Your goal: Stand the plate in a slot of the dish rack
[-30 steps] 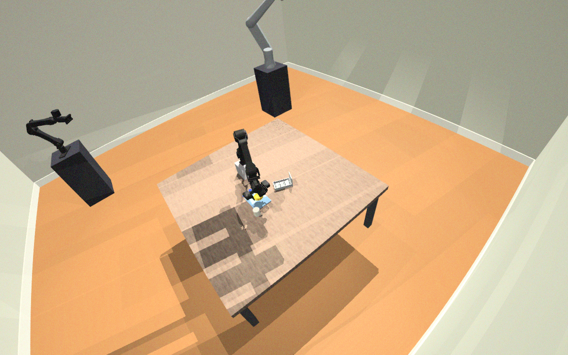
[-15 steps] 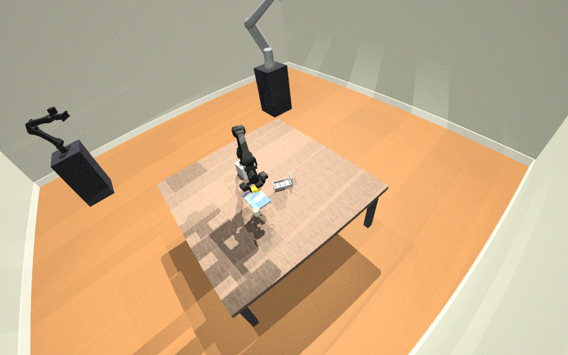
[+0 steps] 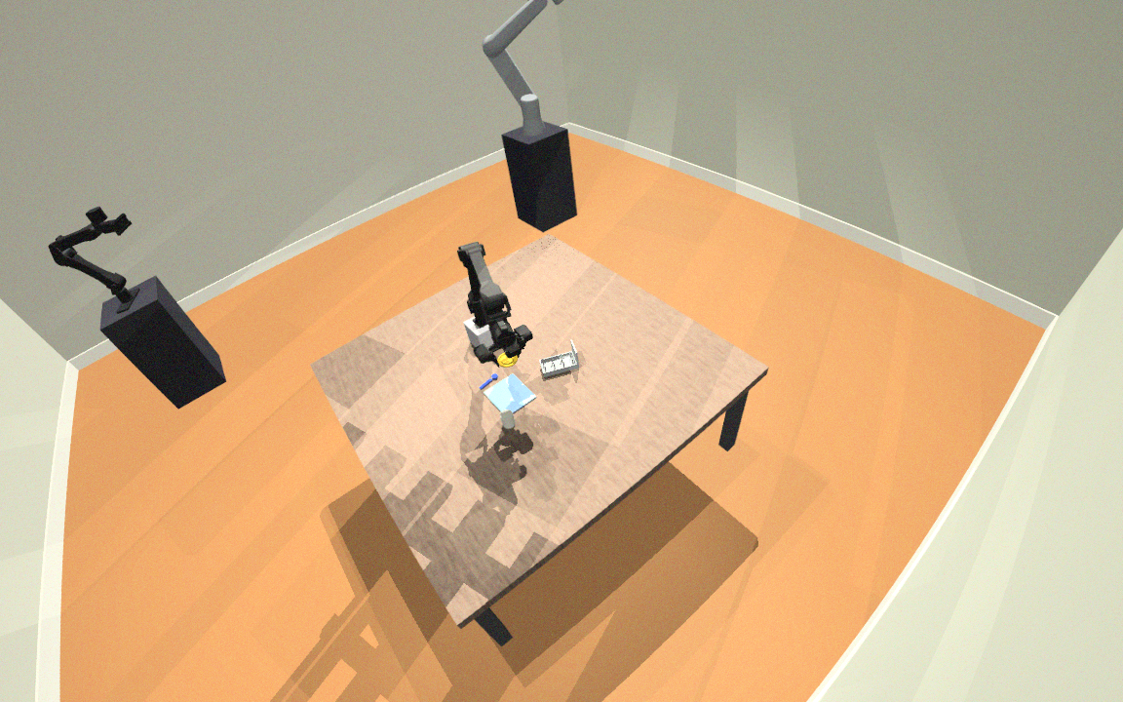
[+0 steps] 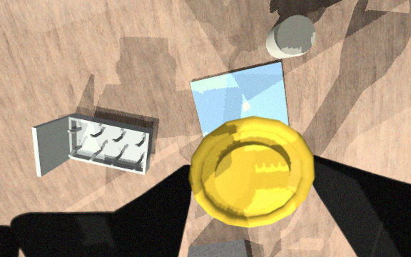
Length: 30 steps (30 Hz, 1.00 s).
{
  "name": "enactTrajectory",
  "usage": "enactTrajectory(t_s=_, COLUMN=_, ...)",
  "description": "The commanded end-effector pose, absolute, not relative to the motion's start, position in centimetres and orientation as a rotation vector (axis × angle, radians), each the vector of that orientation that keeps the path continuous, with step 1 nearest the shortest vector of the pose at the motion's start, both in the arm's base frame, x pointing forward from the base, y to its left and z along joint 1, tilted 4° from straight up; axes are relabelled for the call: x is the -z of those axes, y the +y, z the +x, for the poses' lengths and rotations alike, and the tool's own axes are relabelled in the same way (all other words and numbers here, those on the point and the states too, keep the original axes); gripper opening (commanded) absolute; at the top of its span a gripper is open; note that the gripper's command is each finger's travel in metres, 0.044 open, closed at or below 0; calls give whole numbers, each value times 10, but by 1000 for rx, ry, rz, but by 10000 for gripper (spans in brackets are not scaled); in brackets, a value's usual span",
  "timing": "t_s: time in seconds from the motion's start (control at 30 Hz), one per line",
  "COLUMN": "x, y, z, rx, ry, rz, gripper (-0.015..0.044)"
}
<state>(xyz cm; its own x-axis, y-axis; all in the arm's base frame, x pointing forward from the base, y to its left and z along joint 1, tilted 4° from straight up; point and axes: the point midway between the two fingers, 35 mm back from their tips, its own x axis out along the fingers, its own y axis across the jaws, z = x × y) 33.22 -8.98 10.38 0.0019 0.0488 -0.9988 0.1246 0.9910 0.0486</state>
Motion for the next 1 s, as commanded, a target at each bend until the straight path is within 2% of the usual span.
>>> enactTrajectory(t_s=0.0, x=-106, y=-48, z=321, rx=118, ry=1575, rz=213, gripper=0)
enactTrajectory(t_s=0.2, x=-108, y=10, z=293, rx=266, ry=1568, rz=370, gripper=0)
enactTrajectory(t_s=0.43, x=-107, y=16, z=290, rx=278, ry=1566, rz=388, gripper=0)
enactTrajectory(t_s=0.97, x=-41, y=29, z=333, rx=-168, ry=1427, rz=463, gripper=0)
